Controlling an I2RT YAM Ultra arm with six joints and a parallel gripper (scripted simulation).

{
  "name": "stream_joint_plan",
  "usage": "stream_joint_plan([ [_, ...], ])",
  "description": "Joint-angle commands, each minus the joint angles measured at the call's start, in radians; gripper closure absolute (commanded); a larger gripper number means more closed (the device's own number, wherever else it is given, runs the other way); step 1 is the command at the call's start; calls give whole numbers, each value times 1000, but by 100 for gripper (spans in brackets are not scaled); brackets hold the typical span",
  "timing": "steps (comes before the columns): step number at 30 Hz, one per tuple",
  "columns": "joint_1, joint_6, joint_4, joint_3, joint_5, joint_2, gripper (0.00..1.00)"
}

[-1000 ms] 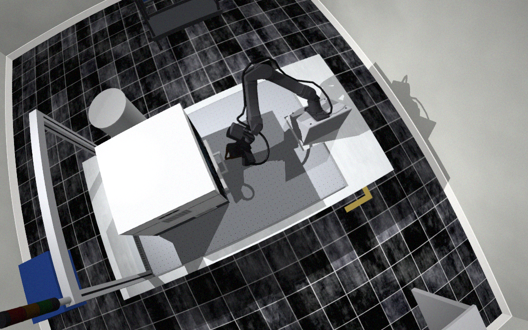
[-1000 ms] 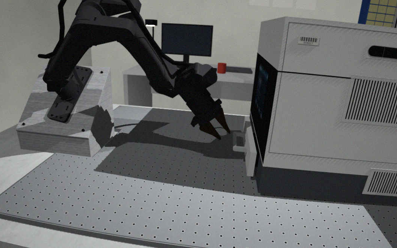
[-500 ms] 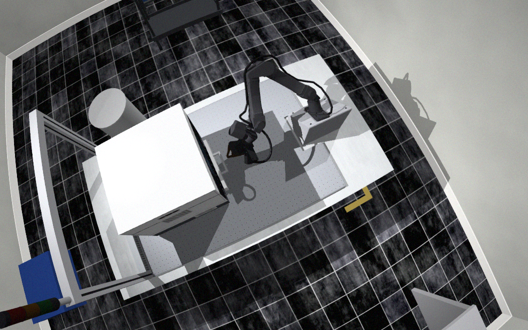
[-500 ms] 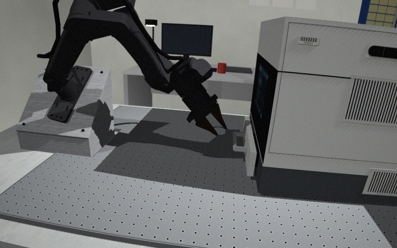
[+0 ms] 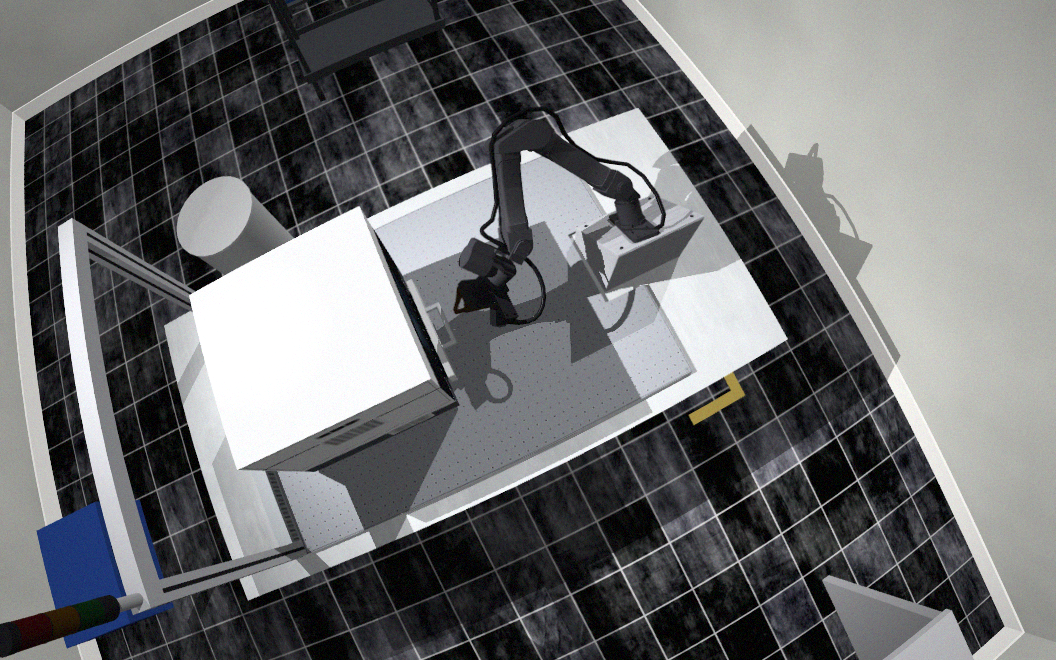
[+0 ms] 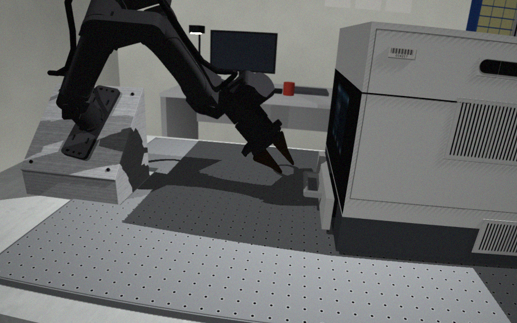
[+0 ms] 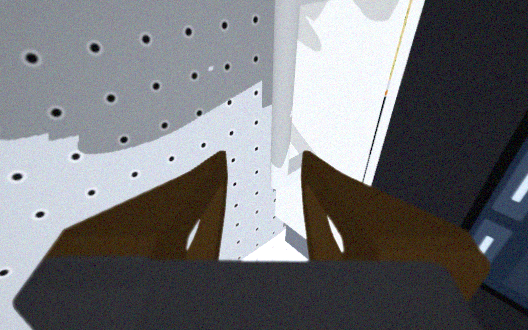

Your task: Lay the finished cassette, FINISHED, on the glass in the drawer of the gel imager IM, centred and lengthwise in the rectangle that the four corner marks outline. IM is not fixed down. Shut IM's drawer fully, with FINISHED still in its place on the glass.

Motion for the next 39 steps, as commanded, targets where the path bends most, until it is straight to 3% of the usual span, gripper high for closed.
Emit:
stream_joint_plan([
  [1, 30, 5, 12, 11, -10, -33, 65],
  [36, 30, 5, 12, 11, -10, -33, 65],
  [39, 62, 122, -24, -45, 73, -52, 65],
])
